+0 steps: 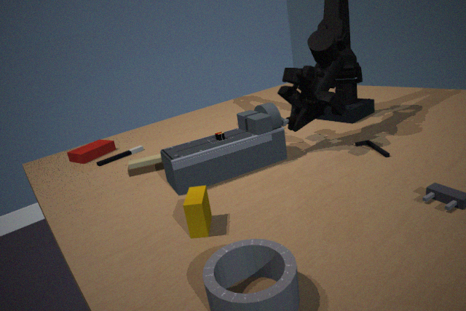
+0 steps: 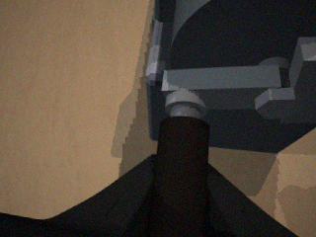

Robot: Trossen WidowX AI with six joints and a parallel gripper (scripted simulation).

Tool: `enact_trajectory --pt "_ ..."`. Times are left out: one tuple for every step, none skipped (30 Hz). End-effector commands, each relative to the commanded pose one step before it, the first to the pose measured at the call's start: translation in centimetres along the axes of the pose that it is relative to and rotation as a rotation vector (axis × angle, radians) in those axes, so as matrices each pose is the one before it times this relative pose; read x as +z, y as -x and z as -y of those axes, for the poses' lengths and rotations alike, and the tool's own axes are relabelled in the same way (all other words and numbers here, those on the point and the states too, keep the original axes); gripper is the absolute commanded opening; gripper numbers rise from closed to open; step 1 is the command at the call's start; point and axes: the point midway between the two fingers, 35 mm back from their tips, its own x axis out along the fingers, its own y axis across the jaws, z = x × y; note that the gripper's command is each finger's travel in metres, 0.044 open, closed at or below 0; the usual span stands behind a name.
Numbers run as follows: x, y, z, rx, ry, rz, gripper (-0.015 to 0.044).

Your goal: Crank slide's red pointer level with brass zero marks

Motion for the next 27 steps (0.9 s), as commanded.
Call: enact_trajectory --pt "0.446 0.493 -0.193 0.00420 -0.0035 0.01113 0.0000" --pt "0.039 0.040 -0.003 0.00001 0.0000 0.00000 0.0000" --pt "0.039 0.040 -0.002 0.00000 0.0000 0.00000 0.0000" --pt "0.039 0.040 -0.001 0.00000 0.0000 0.00000 0.0000" --pt "0.039 0.040 0.000 0.00000 0.0000 0.00000 0.0000" --pt "0.040 0.041 0.001 0.00000 0.0000 0.00000 0.0000" --pt "0.040 0.041 0.002 0.00000 0.0000 0.00000 0.0000" --pt "0.040 0.041 0.003 0.00000 0.0000 0.00001 0.0000" --pt "0.041 0.041 0.005 0.00000 0.0000 0.00001 0.0000" --pt "0.041 0.041 0.006 0.00000 0.0000 0.00001 0.0000" --pt "0.040 0.041 0.008 0.00000 0.0000 0.00001 0.0000" --pt "0.040 0.041 0.009 0.00000 0.0000 0.00001 0.0000" --pt "0.041 0.041 0.010 0.00000 0.0000 0.00001 0.0000" --pt "0.041 0.041 0.011 -0.00001 0.0000 0.00001 0.0000" --pt "0.040 0.041 0.013 -0.00001 0.0000 0.00001 0.0000" --pt "0.040 0.040 0.014 -0.00001 0.0000 0.00001 0.0000" --pt "0.040 0.040 0.015 -0.00001 0.0000 0.00001 0.0000" --pt "0.040 0.040 0.016 -0.00001 0.0000 0.00001 0.0000" --pt "0.040 0.040 0.017 -0.00001 0.0000 0.00001 0.0000" --pt "0.040 0.040 0.018 -0.00001 0.0000 0.00001 0.0000" --pt "0.040 0.040 0.019 -0.00001 0.0000 0.00001 0.0000" --pt "0.040 0.040 0.021 -0.00001 0.0000 0.00001 0.0000" --pt "0.039 0.040 0.022 -0.00001 0.0000 0.00001 0.0000" --pt "0.039 0.039 0.023 -0.00001 0.0000 0.00001 0.0000" --pt "0.039 0.039 0.024 -0.00001 0.0000 0.00001 0.0000" --pt "0.039 0.039 0.025 -0.00002 0.0000 0.00001 0.0000" --pt "0.039 0.038 0.027 -0.00002 0.0000 0.00001 0.0000"
